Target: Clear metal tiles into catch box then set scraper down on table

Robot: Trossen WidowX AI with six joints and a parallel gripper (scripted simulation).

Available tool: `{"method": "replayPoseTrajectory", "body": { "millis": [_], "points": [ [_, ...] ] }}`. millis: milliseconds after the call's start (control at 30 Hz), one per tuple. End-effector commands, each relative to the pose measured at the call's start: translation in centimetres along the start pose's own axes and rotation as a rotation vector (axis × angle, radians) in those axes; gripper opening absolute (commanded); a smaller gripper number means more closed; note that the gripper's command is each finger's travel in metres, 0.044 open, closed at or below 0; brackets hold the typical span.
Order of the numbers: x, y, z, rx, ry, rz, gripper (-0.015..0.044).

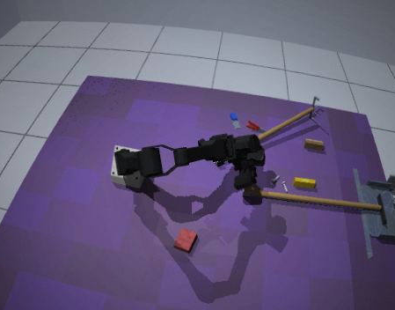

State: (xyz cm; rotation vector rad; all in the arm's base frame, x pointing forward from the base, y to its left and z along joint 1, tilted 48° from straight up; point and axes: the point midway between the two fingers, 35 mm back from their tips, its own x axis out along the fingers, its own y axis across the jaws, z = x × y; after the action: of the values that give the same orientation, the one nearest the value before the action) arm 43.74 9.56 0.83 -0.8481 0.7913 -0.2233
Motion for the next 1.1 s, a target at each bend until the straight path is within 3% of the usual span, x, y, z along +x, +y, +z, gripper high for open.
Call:
{"method": "replayPoseTrajectory", "body": {
  "millis": [0, 1067],
  "points": [
    [0.3, 0.0, 1.1, 0.002, -0.011, 0.004, 0.0000],
    [3.4, 0.0, 5.0, 0.004, -0.014, 0.002, 0.0000]
  ]
}}
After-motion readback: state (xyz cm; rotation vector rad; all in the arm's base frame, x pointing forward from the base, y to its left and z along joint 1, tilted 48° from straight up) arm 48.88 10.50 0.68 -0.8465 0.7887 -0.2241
